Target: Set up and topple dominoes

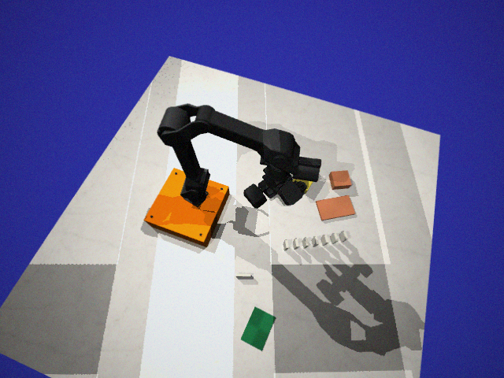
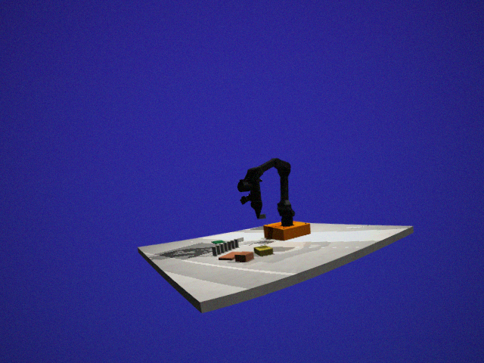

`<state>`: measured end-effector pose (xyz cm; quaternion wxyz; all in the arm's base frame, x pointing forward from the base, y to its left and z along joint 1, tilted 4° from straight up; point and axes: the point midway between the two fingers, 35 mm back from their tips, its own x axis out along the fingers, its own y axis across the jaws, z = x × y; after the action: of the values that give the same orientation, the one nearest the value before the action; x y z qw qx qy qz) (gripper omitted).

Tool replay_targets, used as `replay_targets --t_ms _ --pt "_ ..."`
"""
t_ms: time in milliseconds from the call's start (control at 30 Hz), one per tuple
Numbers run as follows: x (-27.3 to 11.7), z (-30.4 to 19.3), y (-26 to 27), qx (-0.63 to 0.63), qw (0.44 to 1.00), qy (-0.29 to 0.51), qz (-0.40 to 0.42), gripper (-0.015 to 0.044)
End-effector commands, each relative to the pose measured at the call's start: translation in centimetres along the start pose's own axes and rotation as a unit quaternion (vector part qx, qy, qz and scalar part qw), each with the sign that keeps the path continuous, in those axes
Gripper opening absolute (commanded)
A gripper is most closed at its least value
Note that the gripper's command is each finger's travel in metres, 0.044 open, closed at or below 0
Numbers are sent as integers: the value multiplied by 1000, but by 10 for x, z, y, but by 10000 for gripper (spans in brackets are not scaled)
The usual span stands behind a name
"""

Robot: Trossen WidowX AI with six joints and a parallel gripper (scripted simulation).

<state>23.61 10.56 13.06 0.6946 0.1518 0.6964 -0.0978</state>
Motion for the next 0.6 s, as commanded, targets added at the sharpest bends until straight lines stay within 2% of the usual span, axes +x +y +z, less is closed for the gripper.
replay_targets --t_ms 0,233,567 --pt "2 -3 -1 13 1000 5 -3 22" --pt "19 -6 -6 28 997 -35 -62 22" --pt "42 -9 -16 48 979 -135 -148 22"
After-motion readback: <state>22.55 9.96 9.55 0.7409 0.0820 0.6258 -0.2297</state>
